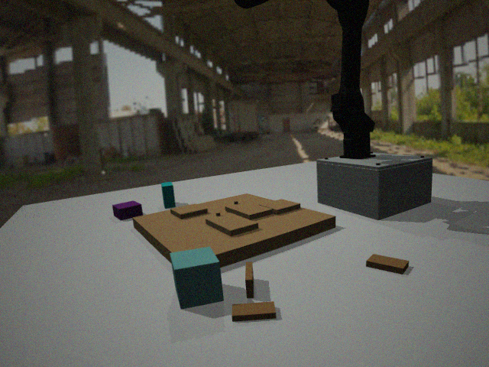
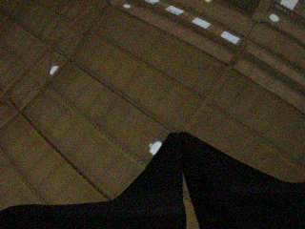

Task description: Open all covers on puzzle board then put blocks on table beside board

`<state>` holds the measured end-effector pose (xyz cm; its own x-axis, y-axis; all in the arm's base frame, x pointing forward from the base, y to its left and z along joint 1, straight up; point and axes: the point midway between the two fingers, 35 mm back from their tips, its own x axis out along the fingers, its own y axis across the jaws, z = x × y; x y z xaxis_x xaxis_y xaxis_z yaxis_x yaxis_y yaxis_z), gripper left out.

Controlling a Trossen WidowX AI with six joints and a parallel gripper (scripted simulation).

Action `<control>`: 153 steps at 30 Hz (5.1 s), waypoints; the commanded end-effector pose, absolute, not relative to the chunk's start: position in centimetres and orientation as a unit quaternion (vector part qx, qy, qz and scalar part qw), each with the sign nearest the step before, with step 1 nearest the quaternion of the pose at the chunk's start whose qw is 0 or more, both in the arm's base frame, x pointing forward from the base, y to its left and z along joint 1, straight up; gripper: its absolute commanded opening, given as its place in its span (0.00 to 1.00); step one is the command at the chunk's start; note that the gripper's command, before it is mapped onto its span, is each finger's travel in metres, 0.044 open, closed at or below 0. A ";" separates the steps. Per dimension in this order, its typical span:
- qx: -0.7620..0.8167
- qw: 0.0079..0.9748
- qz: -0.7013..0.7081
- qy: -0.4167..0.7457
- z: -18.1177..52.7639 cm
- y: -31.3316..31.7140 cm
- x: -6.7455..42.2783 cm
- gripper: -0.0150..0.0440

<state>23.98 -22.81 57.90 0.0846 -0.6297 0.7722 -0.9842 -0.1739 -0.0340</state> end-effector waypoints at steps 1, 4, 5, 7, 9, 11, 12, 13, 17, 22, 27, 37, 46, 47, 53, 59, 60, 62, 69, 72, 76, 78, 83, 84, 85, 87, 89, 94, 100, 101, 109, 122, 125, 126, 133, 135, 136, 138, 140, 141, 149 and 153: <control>0.696 0.306 0.276 -0.588 56.7 -23.5 26.1 0.25; 0.699 0.333 0.236 -0.587 55.9 -23.9 27.3 0.25; 0.700 0.342 0.223 -0.586 55.7 -24.1 27.7 0.25; 0.701 0.361 0.197 -0.583 55.1 -24.4 28.6 0.25; 0.701 0.379 0.171 -0.579 54.5 -24.6 29.4 0.25; 0.701 0.397 0.145 -0.574 53.9 -24.9 30.2 0.25; 0.701 0.406 0.133 -0.571 53.5 -25.0 30.5 0.25; 0.700 0.416 0.120 -0.568 53.2 -25.1 30.9 0.25; 0.696 0.452 0.069 -0.553 51.8 -25.6 32.5 0.25; 0.688 0.497 0.008 -0.529 50.0 -26.0 34.3 0.25; 0.676 0.541 -0.050 -0.498 48.0 -26.4 36.0 0.25; 0.642 0.621 -0.154 -0.423 43.8 -27.0 38.9 0.25; 0.600 0.689 -0.229 -0.336 39.7 -26.9 41.2 0.25; 0.595 0.696 -0.237 -0.325 39.2 -26.8 41.5 0.25; 0.561 0.735 -0.279 -0.260 36.3 -26.7 42.6 0.25; 0.523 0.769 -0.315 -0.190 33.3 -26.5 43.5 0.25; 0.516 0.774 -0.320 -0.178 32.8 -26.4 43.7 0.25; 0.503 0.784 -0.330 -0.153 31.8 -26.3 43.9 0.25; 0.453 0.815 -0.356 -0.065 28.2 -25.9 44.5 0.25; 0.431 0.826 -0.364 -0.025 26.6 -25.6 44.7 0.25; 0.400 0.838 -0.370 0.029 24.6 -25.2 44.7 0.25; 0.384 0.843 -0.372 0.056 23.5 -24.9 44.7 0.25; 0.344 0.853 -0.371 0.125 21.0 -24.3 44.6 0.25; 0.336 0.855 -0.371 0.139 20.5 -24.2 44.5 0.25; 0.328 0.856 -0.369 0.152 20.0 -24.0 44.5 0.25; 0.311 0.858 -0.366 0.180 19.0 -23.7 44.3 0.25; 0.295 0.860 -0.362 0.207 18.0 -23.4 44.2 0.25; 0.254 0.860 -0.346 0.275 15.6 -22.6 43.6 0.25; 0.206 0.855 -0.318 0.355 12.9 -21.5 42.7 0.25; 0.198 0.853 -0.312 0.368 12.4 -21.3 42.5 0.25; 0.136 0.834 -0.257 0.469 9.1 -19.6 40.8 0.25; 0.046 0.778 -0.129 0.613 4.6 -16.4 37.1 0.25; 0.028 0.762 -0.095 0.640 3.8 -15.7 36.1 0.25; 0.023 0.756 -0.083 0.649 3.5 -15.4 35.8 0.25; -0.008 0.717 -0.005 0.697 2.2 -13.9 33.6 0.25; -0.009 0.716 -0.003 0.698 2.2 -13.8 33.6 0.25; -0.009 0.716 -0.003 0.698 2.2 -13.8 33.6 0.25; -0.009 0.716 -0.003 0.698 2.2 -13.8 33.6 0.25; -0.009 0.716 -0.003 0.698 2.2 -13.8 33.6 0.25; -0.009 0.716 -0.003 0.698 2.2 -13.8 33.6 0.25; -0.009 0.716 -0.003 0.698 2.2 -13.8 33.6 0.25; -0.009 0.716 -0.003 0.698 2.2 -13.8 33.6 0.25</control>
